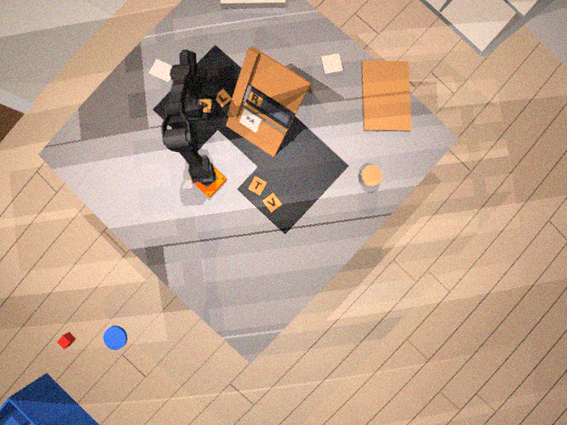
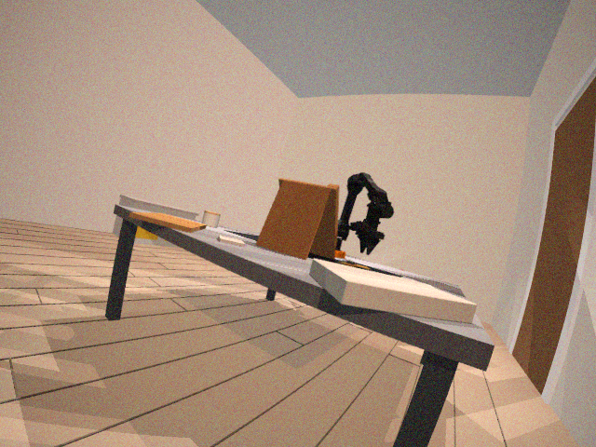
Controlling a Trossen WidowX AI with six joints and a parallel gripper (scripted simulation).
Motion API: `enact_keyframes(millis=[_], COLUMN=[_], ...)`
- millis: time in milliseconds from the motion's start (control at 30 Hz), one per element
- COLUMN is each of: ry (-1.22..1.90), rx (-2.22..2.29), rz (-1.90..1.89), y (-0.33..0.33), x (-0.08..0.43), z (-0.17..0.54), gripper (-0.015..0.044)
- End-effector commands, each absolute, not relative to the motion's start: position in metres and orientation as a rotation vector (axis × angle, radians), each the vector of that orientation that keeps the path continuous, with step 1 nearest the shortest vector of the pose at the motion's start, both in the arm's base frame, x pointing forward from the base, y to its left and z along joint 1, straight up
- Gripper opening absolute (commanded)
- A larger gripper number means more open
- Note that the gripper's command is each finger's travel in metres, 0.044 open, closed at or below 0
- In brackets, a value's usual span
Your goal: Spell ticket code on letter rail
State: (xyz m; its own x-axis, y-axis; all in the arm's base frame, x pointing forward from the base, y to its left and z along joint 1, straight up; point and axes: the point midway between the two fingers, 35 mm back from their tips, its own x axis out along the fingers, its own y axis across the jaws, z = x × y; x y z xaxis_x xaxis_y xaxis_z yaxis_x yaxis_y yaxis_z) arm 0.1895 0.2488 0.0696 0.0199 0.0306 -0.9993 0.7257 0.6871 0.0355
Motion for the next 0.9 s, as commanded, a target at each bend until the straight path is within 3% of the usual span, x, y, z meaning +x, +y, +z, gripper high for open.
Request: enact_keyframes(millis=[0, 867], ry=[1.448, 1.448], rx=[0.698, 0.698], rz=[-0.656, -0.657], y=[0.252, 0.25], x=[0.186, 0.186], z=[0.064, 0.031], gripper=[0.034, 0.034])
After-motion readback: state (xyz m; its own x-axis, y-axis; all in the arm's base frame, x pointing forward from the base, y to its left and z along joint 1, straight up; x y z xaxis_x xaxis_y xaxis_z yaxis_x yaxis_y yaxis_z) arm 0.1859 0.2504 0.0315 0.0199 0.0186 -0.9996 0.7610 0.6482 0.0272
